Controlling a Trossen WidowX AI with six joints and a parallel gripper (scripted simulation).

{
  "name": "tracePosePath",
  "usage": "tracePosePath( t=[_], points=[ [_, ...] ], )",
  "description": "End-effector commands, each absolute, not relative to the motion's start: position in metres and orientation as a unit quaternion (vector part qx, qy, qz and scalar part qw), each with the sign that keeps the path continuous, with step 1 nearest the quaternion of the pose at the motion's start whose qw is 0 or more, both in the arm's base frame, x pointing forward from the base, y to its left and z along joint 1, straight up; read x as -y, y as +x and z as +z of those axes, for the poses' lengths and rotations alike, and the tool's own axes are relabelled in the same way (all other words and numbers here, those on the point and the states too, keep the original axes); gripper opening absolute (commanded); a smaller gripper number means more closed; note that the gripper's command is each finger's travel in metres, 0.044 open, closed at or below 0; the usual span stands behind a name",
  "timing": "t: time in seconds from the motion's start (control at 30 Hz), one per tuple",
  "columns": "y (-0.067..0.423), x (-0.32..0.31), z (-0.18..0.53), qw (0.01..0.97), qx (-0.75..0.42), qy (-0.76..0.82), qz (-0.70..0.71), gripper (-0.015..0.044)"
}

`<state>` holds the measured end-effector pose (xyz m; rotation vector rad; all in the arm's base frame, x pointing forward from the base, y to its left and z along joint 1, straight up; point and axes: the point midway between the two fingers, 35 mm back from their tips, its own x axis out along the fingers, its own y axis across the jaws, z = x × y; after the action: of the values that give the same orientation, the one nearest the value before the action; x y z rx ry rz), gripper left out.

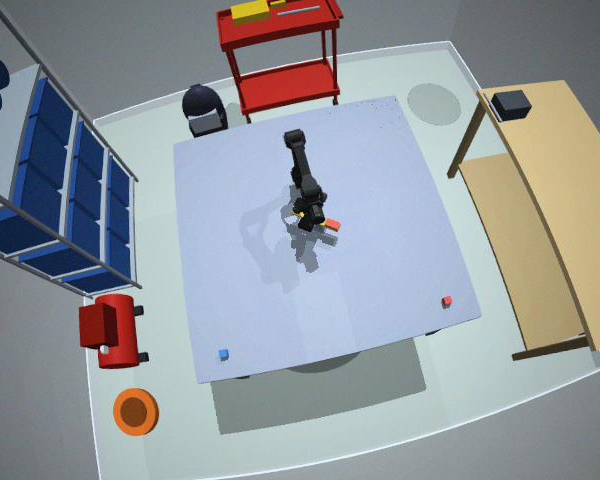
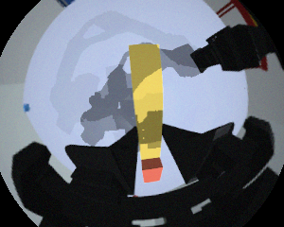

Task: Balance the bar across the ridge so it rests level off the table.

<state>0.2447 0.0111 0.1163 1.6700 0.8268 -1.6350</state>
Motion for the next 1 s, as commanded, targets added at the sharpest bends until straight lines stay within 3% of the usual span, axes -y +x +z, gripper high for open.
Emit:
tracePosePath(
  t=[0.0,0.97],
  points=[
    [0.2450,-0.0118,0.1154,0.324,-0.317,0.638,-0.623,0.0000],
    [0.2445,-0.0117,0.1130,0.324,-0.317,0.638,-0.623,0.0000]
  ],
)
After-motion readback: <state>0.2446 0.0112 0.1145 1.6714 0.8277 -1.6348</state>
